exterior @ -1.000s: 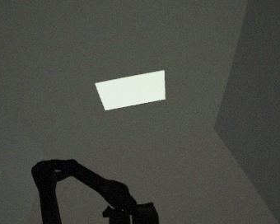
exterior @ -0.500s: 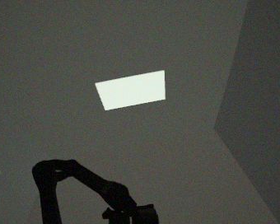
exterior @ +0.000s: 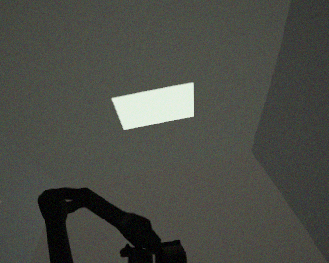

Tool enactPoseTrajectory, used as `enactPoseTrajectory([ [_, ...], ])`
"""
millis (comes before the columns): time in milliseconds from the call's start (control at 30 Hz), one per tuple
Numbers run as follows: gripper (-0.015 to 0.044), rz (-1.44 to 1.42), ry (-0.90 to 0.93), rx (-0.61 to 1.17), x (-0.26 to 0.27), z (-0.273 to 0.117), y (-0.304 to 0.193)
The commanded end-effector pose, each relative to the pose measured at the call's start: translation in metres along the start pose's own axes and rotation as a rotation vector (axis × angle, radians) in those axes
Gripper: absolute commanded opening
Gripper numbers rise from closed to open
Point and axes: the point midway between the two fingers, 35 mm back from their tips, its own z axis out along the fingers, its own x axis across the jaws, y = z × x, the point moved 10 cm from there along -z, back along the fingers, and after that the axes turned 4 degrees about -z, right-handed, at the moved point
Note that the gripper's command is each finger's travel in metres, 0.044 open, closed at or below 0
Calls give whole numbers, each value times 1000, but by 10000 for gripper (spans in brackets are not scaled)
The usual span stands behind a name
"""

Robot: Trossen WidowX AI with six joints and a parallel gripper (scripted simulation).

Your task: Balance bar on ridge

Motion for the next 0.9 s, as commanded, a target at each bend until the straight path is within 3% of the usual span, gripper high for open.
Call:
enactPoseTrajectory([
  [0,32,0,0,0,0,-2,0],
  [67,0,0,0,0,0,-6,-1],
  [867,0,-2,0,1,2,-67,-6],
])
